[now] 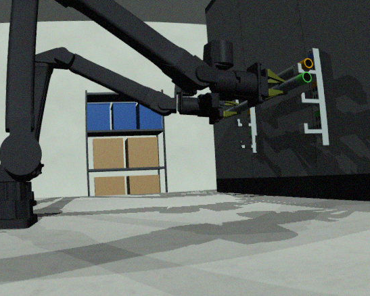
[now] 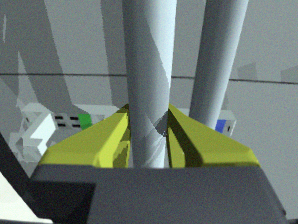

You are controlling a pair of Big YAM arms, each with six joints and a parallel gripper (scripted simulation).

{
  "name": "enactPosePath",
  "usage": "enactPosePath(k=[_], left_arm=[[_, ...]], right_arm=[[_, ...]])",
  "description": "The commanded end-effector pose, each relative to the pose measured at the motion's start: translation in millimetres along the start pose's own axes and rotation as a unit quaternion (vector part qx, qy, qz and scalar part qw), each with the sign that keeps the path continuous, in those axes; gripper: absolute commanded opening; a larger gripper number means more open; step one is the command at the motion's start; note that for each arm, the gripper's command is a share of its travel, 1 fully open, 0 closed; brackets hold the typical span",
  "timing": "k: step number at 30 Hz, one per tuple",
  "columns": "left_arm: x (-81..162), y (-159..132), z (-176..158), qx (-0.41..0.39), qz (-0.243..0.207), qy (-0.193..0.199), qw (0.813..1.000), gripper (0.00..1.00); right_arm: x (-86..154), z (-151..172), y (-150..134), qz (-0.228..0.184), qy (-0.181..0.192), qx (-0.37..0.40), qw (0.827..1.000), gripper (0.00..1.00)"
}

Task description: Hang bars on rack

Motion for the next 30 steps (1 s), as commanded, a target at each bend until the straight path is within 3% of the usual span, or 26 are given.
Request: enactPosePath(k=[1, 30], left_arm=[[9.6, -7.7, 47.0, 0.011, 0.009, 0.047, 0.999, 0.0], [16.2, -7.8, 42.4, 0.011, 0.009, 0.047, 0.999, 0.0]], right_arm=[[8.1, -49.0, 0.4, 0.001, -0.056, -0.014, 0.998, 0.0], [21.5, -40.9, 0.4, 0.001, -0.056, -0.014, 0.998, 0.0]])
Point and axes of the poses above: on each arm, the point where the finger pads meet when closed, its own x axis back along the fingers, its own z axis across the jaws, y = z × x, the point moved 5 cm from there along x, back along the fingers, and after that the axes turned 6 degrees about -x, right-handed, at the moved point
